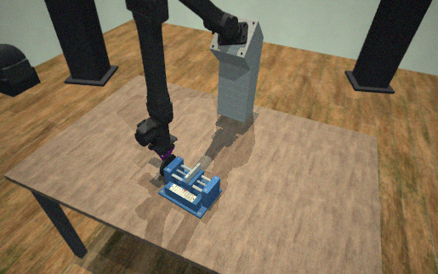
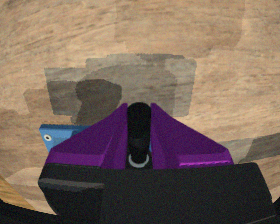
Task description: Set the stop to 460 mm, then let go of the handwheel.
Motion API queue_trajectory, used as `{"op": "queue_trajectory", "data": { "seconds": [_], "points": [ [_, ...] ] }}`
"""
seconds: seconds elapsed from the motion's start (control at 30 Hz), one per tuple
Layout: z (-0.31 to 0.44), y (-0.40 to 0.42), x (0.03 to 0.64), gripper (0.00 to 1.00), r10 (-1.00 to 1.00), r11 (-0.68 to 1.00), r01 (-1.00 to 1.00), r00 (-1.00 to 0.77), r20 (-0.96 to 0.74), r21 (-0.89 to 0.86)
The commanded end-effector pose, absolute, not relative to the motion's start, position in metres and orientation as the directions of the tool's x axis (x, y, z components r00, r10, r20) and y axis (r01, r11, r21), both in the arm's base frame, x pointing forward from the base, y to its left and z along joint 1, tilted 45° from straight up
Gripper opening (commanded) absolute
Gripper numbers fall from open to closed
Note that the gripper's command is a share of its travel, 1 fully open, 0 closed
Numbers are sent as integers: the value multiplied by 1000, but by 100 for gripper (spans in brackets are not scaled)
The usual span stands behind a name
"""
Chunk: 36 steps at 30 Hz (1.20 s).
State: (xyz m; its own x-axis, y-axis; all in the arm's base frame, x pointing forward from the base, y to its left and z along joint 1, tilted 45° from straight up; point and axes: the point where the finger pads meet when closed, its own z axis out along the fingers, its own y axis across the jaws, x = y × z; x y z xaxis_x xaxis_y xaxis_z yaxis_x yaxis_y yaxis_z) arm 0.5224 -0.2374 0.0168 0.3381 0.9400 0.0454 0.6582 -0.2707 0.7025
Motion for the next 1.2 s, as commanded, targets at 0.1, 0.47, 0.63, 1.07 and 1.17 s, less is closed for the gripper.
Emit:
{"op": "queue_trajectory", "data": {
  "seconds": [0.1, 0.47, 0.63, 1.07, 1.17],
  "points": [
    [18, -233, 525, 6, 941, -270, 655, 336, 48, 706],
    [18, -233, 525, 6, 941, -270, 655, 336, 48, 706],
    [18, -233, 525, 6, 941, -270, 655, 336, 48, 706],
    [3, -240, 549, 6, 940, -276, 661, 338, 51, 698],
    [2, -241, 552, 6, 940, -274, 662, 337, 50, 698]
  ]
}}
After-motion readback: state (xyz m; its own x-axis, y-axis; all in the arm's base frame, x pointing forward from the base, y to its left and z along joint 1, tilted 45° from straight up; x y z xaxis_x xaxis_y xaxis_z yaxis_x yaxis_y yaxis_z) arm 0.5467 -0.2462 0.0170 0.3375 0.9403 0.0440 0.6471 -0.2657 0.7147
